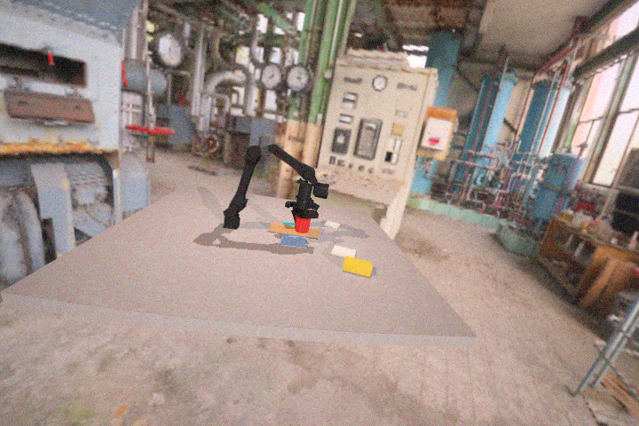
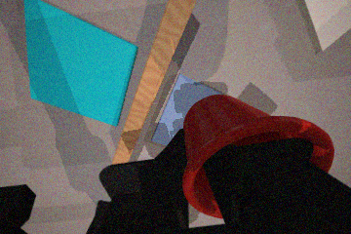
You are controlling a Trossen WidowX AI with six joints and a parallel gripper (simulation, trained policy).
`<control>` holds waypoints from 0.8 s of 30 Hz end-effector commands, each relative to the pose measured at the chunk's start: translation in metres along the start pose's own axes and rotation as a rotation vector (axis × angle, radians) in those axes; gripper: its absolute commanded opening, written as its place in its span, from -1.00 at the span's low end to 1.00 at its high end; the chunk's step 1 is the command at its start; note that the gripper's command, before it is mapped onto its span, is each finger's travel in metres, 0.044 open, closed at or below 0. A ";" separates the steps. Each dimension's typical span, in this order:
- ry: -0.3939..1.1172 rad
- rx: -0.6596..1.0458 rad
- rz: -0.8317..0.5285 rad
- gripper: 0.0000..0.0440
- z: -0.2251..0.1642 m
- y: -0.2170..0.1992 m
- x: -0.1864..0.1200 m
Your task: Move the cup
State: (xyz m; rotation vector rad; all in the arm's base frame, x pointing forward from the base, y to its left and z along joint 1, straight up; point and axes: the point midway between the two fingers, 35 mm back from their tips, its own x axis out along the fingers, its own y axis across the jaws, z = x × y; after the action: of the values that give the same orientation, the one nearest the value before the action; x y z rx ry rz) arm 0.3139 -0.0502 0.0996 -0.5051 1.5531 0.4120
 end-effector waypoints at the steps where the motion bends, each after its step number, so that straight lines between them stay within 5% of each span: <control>1: -0.028 -0.021 -0.012 -1.00 0.012 0.003 -0.012; 24: -0.146 -0.117 -0.060 -1.00 0.074 0.052 -0.040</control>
State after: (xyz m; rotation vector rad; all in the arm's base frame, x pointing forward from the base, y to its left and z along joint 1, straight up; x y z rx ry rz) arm 0.3435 0.0225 0.1298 -0.5907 1.4075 0.4755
